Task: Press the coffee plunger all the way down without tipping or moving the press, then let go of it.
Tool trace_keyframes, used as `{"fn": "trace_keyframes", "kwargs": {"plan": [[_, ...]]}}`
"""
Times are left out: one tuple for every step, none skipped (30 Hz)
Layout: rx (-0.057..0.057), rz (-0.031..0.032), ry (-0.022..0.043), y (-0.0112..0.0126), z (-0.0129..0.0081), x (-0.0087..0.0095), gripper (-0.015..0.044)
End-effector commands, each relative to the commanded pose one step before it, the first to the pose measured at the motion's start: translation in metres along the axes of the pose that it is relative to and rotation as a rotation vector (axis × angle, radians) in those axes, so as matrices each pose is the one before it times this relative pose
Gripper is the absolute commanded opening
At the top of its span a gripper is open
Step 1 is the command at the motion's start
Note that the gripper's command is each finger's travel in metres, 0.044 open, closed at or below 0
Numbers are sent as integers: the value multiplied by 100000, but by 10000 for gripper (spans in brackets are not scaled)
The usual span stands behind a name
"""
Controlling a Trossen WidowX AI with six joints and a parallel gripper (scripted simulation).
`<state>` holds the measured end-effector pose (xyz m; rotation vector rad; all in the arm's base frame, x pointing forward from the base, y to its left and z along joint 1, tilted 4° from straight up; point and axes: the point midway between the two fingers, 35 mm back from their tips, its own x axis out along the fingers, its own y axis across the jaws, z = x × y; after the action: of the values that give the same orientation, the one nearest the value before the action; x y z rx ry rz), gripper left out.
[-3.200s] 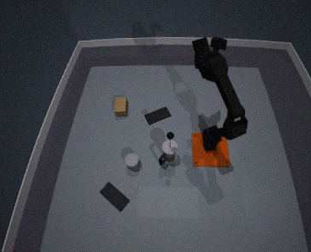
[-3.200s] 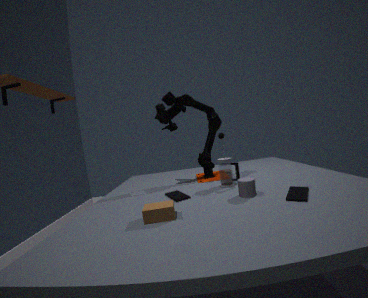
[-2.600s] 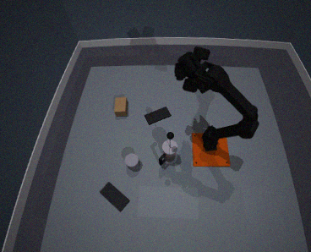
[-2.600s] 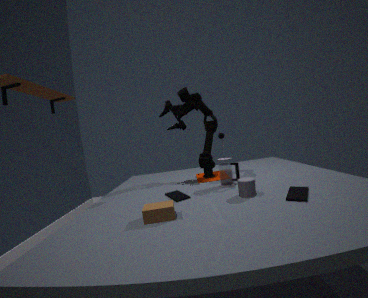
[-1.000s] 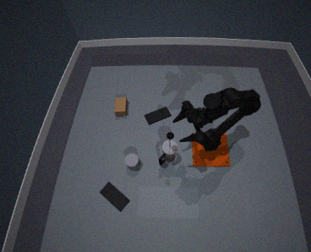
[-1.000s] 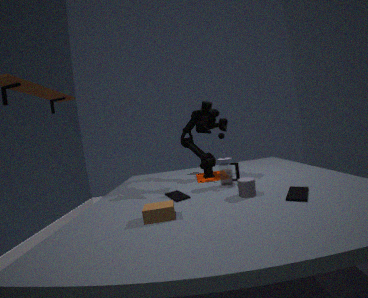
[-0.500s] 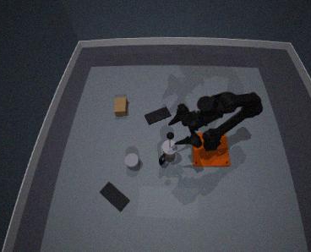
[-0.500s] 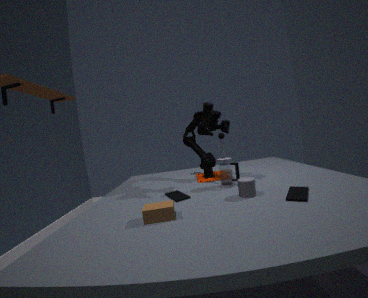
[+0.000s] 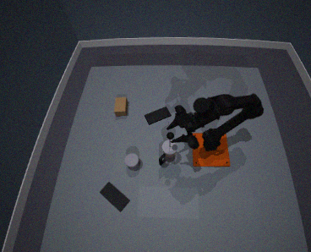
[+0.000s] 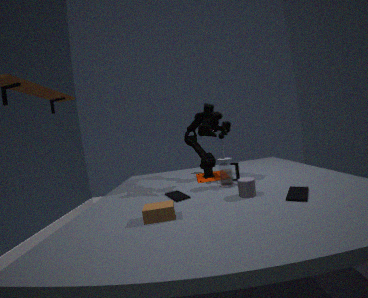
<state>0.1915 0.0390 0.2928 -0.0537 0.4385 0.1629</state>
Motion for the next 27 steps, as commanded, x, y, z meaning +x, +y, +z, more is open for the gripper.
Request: {"fn": "trace_keyframes", "kwargs": {"plan": [[-323,231,364,26,-127,149,177],[0,0,0,0,0,0,151],[0,0,0,0,0,0,126],[0,0,0,0,0,0,126],[0,0,0,0,0,0,126],[0,0,0,0,0,0,126],[0,0,0,0,0,0,126],[0,0,0,0,0,0,126],[0,0,0,0,0,0,126],[0,0,0,0,0,0,126],[0,0,0,0,0,0,126],[0,0,0,0,0,0,126],[0,0,0,0,0,0,126],[0,0,0,0,-21,13,126],[0,0,0,0,-42,25,126],[0,0,0,0,-63,38,126],[0,0,-1,0,-83,50,126],[0,0,-1,0,-104,62,126],[-1,0,-1,0,-121,73,126],[-1,0,-1,0,-129,77,126],[-1,0,-1,0,-130,78,126],[-1,0,-1,0,-130,78,126],[-1,0,-1,0,-131,79,126],[-1,0,-1,0,-129,77,126],[-1,0,-1,0,-129,78,126],[-1,0,-1,0,-130,78,126],[-1,0,-1,0,-130,78,126]]}}
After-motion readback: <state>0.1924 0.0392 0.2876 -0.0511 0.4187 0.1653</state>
